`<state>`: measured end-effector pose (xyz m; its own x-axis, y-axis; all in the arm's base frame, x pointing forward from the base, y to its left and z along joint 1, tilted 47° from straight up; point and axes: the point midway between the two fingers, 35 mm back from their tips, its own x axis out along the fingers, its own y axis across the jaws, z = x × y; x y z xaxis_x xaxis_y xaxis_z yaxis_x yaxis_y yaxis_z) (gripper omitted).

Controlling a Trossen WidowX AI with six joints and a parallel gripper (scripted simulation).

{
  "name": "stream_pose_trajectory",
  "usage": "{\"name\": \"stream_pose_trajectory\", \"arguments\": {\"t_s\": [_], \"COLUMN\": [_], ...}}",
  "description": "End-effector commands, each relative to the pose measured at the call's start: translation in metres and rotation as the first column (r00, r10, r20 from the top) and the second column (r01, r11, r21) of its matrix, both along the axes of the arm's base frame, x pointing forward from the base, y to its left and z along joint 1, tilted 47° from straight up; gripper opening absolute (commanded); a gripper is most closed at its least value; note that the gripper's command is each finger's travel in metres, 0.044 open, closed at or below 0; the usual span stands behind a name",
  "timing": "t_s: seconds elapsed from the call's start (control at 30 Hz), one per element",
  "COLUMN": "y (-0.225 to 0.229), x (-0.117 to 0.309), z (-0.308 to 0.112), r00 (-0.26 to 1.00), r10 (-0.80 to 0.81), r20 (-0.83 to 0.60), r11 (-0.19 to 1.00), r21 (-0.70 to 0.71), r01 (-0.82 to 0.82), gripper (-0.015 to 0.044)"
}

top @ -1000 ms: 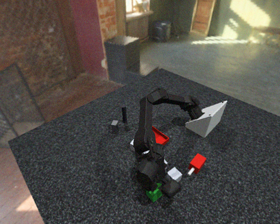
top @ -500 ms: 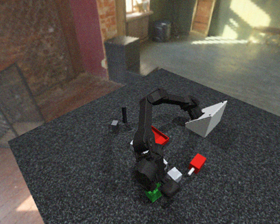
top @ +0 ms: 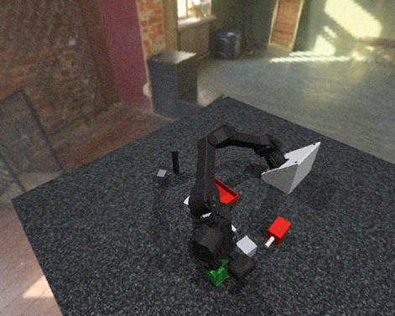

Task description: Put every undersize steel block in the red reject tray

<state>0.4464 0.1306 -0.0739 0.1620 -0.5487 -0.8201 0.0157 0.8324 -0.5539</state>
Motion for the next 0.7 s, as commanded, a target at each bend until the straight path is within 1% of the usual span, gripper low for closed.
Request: {"name": "stream_pose_trajectory", "arguments": {"t_s": [0.0, 0.67], "y": [0.0036, 0.0038], "x": [-0.0018, 0.0017], "z": [0.0016, 0.0062], "r00": [1.000, 1.000], "r10": [0.008, 0.008], "r20": [0.005, 0.005], "r11": [1.000, 1.000], "r21": [0.003, 0.003], "r01": [-0.008, -0.008], "gripper": [0.0000, 0.0000]}}
